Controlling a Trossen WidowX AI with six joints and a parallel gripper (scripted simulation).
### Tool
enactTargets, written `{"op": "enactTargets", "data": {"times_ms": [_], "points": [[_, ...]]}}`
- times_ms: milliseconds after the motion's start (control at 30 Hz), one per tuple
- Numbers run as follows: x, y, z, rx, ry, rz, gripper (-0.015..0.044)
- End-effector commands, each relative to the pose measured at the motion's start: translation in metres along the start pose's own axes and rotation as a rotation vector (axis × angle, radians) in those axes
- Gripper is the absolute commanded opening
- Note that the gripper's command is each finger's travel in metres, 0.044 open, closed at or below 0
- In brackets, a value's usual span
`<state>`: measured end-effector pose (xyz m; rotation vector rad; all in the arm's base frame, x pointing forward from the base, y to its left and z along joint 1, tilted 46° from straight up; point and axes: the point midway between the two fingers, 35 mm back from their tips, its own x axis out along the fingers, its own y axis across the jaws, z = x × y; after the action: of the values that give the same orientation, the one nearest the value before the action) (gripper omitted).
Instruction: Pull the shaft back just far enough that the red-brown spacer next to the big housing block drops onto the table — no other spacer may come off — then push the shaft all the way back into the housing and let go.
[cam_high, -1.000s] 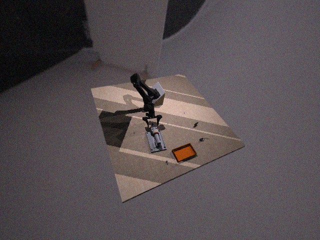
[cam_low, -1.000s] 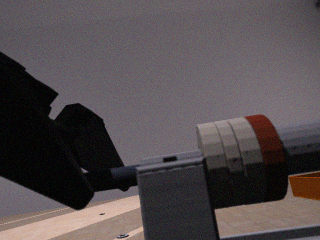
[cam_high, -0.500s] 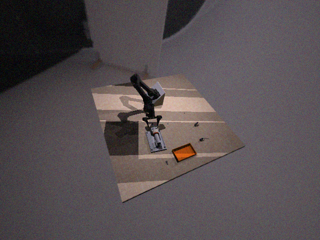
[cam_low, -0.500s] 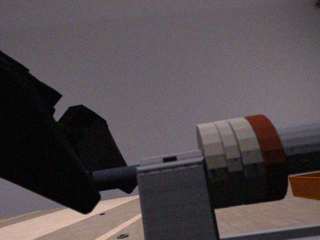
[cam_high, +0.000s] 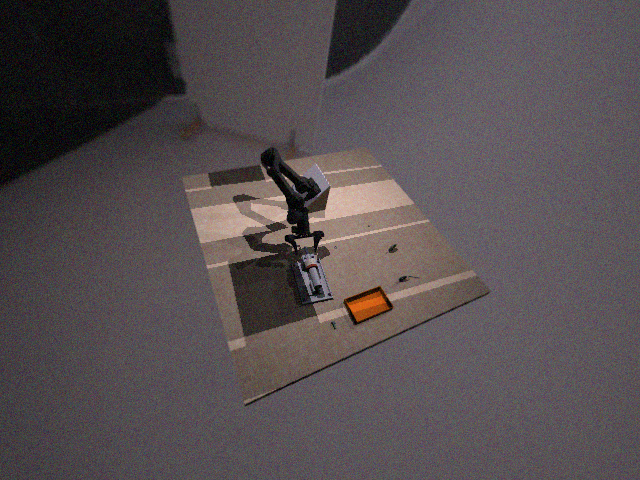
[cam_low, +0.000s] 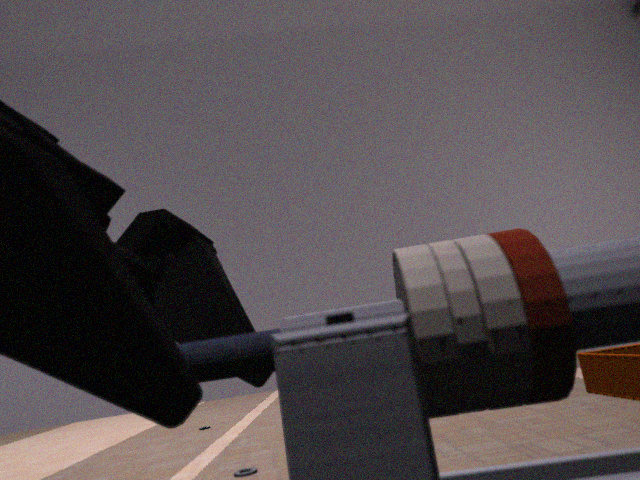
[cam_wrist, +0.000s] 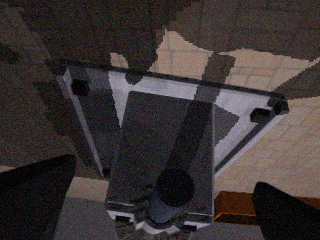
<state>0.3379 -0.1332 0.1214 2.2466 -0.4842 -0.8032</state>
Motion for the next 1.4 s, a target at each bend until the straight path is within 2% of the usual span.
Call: {"op": "enactTargets", "data": {"times_ms": [0, 667, 1167, 1367], "points": [[0.0, 0.0, -0.001, -0.003, 0.005, 0.0, 0.044], [0.018, 0.001, -0.002, -0.003, 0.006, 0.001, 0.044], [0.016, -0.001, 0.001, -0.001, -0.002, -0.001, 0.0046], [0.016, -0.001, 0.001, -0.001, -0.002, -0.001, 0.0006]]}}
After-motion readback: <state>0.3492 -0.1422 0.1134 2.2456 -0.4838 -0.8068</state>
